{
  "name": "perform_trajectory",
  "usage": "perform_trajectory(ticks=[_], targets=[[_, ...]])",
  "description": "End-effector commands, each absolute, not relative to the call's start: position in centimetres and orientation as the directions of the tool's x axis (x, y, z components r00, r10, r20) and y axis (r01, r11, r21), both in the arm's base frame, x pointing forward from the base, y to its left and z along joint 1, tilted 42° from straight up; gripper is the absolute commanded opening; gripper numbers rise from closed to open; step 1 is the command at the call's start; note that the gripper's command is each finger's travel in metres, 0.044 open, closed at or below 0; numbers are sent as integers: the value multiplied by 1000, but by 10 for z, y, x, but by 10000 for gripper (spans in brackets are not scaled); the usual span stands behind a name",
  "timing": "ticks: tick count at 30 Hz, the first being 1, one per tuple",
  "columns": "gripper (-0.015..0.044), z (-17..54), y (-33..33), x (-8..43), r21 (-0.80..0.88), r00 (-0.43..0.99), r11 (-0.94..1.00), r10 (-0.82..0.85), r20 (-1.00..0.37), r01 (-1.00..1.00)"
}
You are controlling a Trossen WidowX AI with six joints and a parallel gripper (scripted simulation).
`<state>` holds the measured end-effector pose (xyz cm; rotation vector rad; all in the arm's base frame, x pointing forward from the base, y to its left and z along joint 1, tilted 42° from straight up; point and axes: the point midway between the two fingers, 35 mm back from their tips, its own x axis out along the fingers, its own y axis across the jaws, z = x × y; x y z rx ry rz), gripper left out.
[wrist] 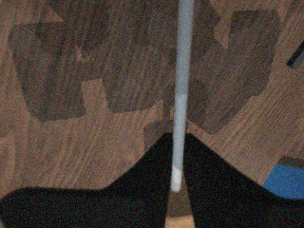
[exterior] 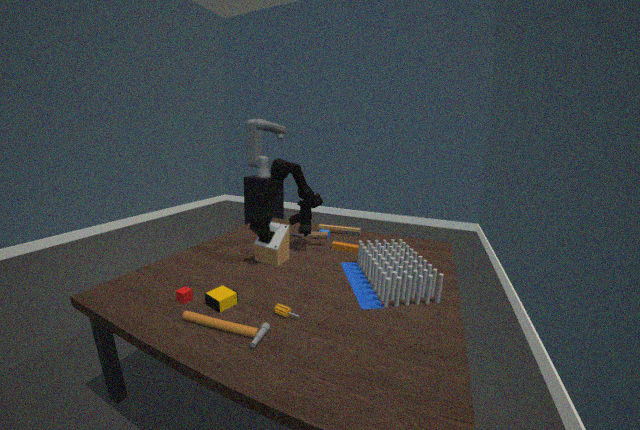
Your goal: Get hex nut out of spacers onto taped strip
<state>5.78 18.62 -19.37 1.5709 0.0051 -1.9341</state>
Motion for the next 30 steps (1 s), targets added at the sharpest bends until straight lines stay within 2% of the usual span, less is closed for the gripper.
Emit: perform_trajectory(ticks=[1, 30], targets=[[0, -198, 184, 59, 376, -79, -796, -465, -882, 475], [0, -231, 157, 61, 379, -86, -798, -468, -879, 468]])
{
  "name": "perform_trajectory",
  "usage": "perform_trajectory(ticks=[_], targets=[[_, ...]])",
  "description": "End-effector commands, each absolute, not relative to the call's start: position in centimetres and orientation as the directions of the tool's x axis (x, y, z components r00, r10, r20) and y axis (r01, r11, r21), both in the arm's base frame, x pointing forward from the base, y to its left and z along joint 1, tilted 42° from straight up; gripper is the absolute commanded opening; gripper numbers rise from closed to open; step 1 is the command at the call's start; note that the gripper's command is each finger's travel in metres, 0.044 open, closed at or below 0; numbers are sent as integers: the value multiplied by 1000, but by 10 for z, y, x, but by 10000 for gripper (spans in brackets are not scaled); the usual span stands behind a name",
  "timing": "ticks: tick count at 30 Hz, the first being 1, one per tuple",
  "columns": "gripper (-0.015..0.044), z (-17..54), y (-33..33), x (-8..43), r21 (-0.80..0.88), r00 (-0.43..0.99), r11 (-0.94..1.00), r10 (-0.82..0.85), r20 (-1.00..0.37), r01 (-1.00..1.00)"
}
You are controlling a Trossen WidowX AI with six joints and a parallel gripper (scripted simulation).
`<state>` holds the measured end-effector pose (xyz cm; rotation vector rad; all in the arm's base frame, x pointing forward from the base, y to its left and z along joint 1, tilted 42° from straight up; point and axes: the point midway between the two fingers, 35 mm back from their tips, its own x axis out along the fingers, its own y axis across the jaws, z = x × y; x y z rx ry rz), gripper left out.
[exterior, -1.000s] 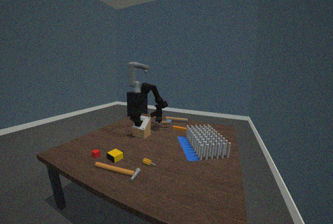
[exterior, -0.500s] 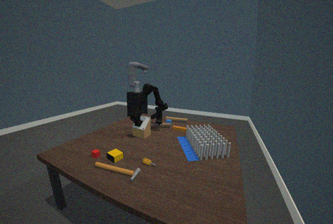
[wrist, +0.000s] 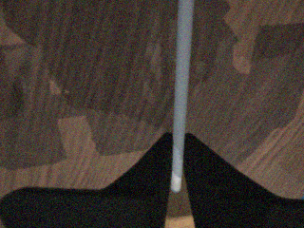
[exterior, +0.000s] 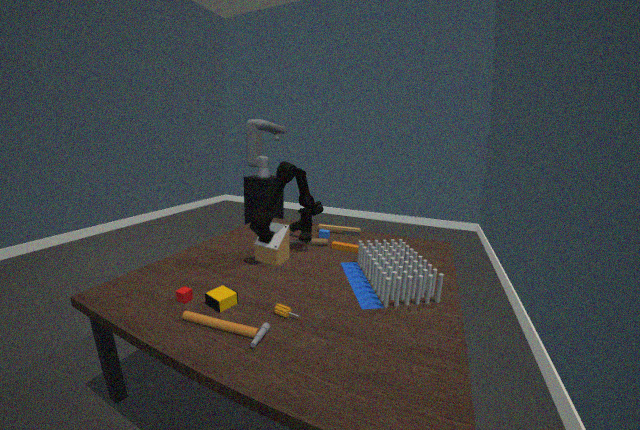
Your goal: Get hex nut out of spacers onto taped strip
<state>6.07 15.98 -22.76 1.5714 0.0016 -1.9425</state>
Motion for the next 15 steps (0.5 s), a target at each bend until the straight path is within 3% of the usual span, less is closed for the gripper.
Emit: perform_trajectory(ticks=[1, 2, 15], targets=[[0, -231, 157, 61, 378, -87, -799, -467, -880, 468], [0, -231, 157, 61, 375, -89, -801, -465, -881, 467], [341, -228, 160, 61, 374, -90, -802, -463, -882, 466]])
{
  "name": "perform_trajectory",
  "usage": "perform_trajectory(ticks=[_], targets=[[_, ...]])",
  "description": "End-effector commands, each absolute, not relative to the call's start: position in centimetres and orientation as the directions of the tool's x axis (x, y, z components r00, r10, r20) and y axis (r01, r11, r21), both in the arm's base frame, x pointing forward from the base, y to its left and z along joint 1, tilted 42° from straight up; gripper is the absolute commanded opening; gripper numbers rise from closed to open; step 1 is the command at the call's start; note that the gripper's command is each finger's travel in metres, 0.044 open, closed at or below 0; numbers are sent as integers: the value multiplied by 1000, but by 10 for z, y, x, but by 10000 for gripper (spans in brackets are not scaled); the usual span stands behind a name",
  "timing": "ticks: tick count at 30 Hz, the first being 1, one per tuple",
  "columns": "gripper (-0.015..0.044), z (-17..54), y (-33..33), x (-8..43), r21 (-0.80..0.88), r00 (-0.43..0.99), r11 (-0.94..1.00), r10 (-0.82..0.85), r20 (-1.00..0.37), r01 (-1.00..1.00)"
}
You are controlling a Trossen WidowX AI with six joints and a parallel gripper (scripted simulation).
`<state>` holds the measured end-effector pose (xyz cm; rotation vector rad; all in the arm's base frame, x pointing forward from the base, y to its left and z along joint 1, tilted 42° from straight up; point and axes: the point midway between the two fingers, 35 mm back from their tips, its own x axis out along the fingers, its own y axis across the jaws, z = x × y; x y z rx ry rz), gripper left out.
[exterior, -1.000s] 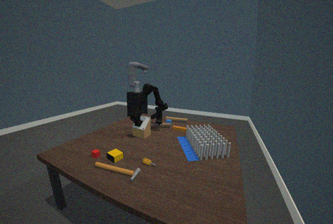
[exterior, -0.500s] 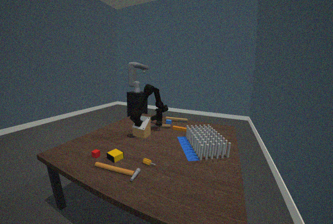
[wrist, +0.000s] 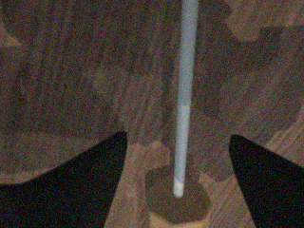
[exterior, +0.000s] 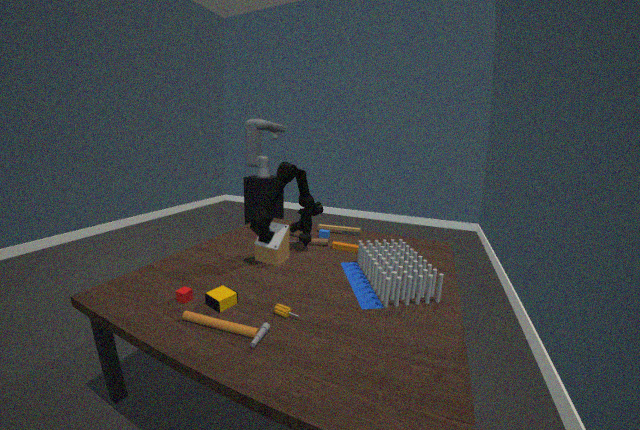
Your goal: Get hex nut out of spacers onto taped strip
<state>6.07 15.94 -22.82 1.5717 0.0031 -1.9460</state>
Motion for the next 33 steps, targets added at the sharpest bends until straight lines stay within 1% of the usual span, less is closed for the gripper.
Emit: perform_trajectory(ticks=[1, 4, 8, 10, 33], targets=[[368, -228, 160, 61, 374, -90, -802, -463, -882, 466], [440, -226, 162, 61, 373, -90, -802, -463, -882, 466], [440, -185, 199, 58, 368, -94, -804, -459, -883, 467], [440, -175, 206, 57, 367, -95, -804, -459, -883, 467], [440, -175, 207, 58, 368, -98, -804, -461, -882, 467]])
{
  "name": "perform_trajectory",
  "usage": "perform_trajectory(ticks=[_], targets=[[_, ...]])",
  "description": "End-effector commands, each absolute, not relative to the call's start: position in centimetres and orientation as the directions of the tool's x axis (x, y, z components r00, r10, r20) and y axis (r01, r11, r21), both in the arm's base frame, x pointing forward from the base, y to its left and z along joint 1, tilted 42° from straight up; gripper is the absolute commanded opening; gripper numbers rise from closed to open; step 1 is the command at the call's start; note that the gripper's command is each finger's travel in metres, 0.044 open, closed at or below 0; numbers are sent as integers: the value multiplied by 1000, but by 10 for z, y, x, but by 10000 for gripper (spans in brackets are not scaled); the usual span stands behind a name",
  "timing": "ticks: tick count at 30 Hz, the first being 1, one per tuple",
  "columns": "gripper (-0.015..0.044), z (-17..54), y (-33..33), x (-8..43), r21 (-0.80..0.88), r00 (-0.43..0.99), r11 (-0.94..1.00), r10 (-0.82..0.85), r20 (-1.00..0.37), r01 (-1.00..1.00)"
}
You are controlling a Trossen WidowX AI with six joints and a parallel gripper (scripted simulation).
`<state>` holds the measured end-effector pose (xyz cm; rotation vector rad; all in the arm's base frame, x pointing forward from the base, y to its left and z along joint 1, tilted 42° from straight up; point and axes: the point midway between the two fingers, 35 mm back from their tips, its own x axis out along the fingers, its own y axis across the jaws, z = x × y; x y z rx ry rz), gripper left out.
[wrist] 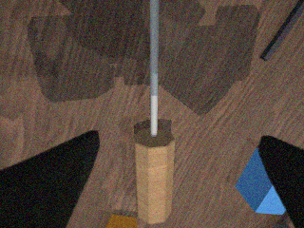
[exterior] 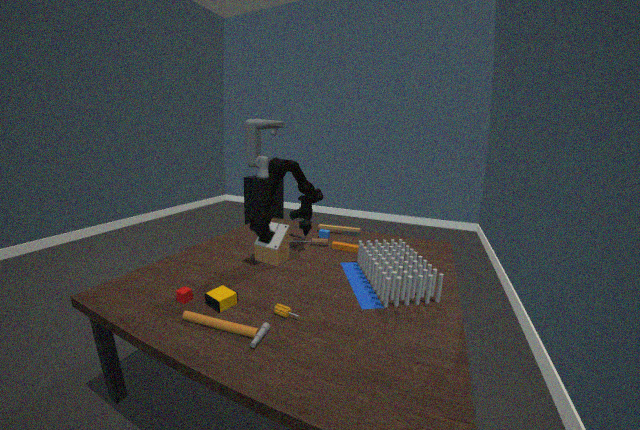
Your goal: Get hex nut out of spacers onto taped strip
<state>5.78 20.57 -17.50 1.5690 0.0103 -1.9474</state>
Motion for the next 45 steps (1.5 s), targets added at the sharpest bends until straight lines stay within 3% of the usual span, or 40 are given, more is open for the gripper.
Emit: perform_trajectory(ticks=[1, 14, 17, 23, 45], targets=[[440, -176, 209, 61, 369, -108, -804, -466, -878, 467], [440, -194, 241, 137, 351, -378, -815, -538, -753, 461], [440, -195, 241, 138, 350, -382, -816, -538, -751, 461], [282, -195, 241, 138, 350, -382, -816, -538, -751, 461], [280, -211, 227, 140, 351, -382, -816, -538, -751, 459]])
